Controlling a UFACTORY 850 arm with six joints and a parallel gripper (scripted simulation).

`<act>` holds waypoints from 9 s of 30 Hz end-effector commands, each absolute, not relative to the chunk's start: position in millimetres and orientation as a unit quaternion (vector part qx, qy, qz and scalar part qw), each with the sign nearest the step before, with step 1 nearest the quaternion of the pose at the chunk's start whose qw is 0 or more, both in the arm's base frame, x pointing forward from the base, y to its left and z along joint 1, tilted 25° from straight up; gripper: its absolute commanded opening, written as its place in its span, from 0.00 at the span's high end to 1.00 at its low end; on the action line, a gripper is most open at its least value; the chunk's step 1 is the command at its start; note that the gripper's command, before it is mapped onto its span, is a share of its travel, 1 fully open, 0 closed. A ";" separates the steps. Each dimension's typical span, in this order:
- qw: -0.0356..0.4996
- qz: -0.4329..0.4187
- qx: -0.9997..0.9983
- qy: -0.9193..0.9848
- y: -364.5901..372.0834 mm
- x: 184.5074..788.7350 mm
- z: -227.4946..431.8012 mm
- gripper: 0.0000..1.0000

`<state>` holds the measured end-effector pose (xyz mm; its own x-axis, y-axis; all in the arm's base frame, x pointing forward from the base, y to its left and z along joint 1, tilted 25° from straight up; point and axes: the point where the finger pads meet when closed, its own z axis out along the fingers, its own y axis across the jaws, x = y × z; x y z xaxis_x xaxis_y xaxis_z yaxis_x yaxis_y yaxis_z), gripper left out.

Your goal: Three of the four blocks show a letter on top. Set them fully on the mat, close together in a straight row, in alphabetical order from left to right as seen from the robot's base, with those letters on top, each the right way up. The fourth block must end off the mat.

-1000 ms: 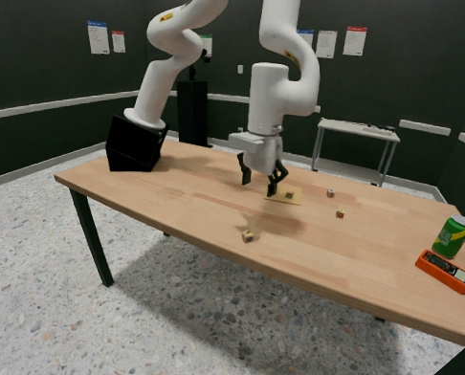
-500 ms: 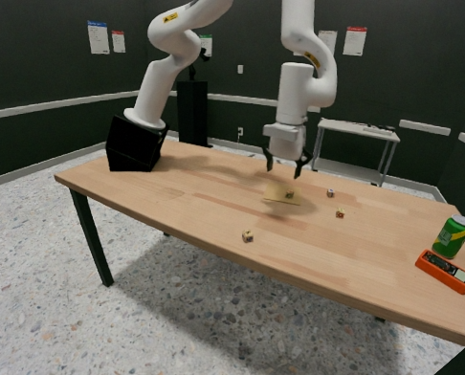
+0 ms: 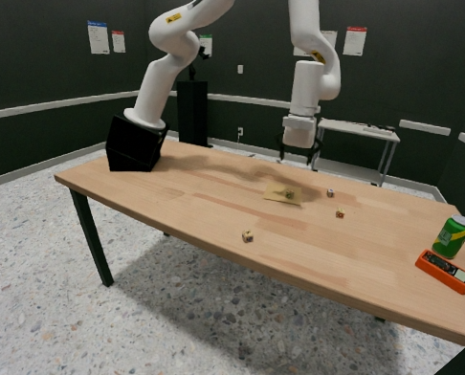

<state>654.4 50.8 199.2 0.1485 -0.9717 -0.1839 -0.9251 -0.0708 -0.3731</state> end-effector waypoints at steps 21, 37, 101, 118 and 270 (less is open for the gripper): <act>0.202 -0.058 -0.730 0.650 62.9 671.9 158.2 0.36; 0.202 -0.058 -0.730 0.650 62.9 671.9 158.2 0.36; 0.206 -0.057 -0.730 0.649 74.8 691.8 110.1 0.36; 0.206 -0.057 -0.730 0.649 75.2 692.4 108.5 0.36; 0.206 -0.056 -0.726 0.653 59.4 667.5 173.1 0.77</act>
